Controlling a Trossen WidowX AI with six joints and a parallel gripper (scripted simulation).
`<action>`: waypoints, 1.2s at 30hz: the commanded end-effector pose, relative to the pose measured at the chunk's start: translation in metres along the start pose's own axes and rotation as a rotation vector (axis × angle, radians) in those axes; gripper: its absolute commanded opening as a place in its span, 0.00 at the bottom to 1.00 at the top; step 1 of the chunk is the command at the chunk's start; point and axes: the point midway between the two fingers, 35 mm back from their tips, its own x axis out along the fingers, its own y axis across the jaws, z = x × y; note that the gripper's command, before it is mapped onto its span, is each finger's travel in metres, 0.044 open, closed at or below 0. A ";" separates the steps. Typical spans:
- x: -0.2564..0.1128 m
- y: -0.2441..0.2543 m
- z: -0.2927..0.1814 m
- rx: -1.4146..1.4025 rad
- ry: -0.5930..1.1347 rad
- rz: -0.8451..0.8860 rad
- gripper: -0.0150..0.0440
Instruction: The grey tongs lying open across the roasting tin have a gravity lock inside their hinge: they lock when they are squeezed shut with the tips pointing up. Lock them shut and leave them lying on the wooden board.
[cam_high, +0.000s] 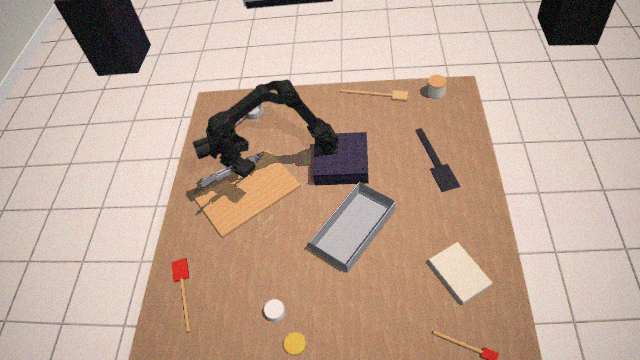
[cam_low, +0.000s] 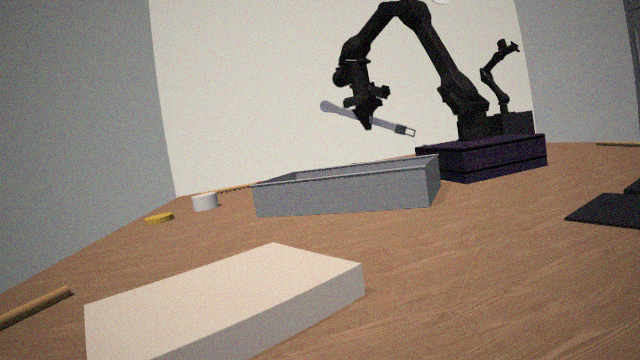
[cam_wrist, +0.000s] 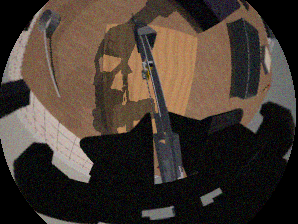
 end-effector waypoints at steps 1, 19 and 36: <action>0.005 0.001 -0.001 -0.006 0.001 0.004 0.00; 0.035 0.001 -0.001 -0.006 0.001 0.004 0.00; 0.063 0.000 0.001 -0.006 0.000 0.004 0.00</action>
